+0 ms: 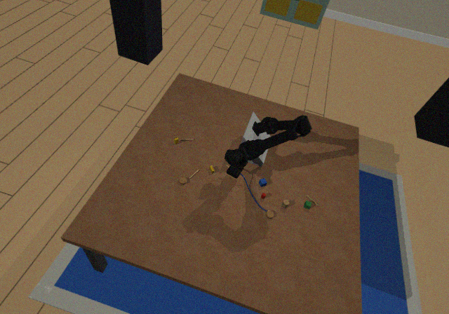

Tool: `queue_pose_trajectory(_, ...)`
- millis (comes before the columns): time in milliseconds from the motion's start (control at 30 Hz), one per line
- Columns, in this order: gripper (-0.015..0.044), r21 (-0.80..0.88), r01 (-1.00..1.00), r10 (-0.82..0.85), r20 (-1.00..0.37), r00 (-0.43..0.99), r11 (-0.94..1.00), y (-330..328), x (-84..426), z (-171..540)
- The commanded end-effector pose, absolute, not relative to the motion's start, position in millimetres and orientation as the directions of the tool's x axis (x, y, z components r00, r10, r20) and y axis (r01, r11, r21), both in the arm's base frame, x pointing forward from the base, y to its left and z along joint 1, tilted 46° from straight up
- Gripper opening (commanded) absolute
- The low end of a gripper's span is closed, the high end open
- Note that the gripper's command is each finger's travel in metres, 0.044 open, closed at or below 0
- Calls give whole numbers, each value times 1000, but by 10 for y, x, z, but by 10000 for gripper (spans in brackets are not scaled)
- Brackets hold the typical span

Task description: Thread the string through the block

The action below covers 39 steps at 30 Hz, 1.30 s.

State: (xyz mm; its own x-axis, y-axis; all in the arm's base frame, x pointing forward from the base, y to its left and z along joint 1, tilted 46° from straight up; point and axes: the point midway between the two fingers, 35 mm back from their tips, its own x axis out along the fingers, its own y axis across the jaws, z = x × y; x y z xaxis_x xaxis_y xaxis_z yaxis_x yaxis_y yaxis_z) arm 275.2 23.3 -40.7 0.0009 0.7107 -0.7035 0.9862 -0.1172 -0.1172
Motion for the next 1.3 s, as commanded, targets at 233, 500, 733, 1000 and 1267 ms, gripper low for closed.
queue_pose_trajectory(233,0,157,975,713,-701,-3,158,276,2863,-376)
queue_pose_trajectory(500,0,355,866,713,-702,-2,352,301,2944,-347)
queue_pose_trajectory(733,0,503,707,712,-702,-1,497,323,3012,-320)
queue_pose_trajectory(1000,0,629,468,712,-702,-1,621,352,3089,-288)
queue_pose_trajectory(1267,0,699,187,712,-703,0,690,383,3164,-255)
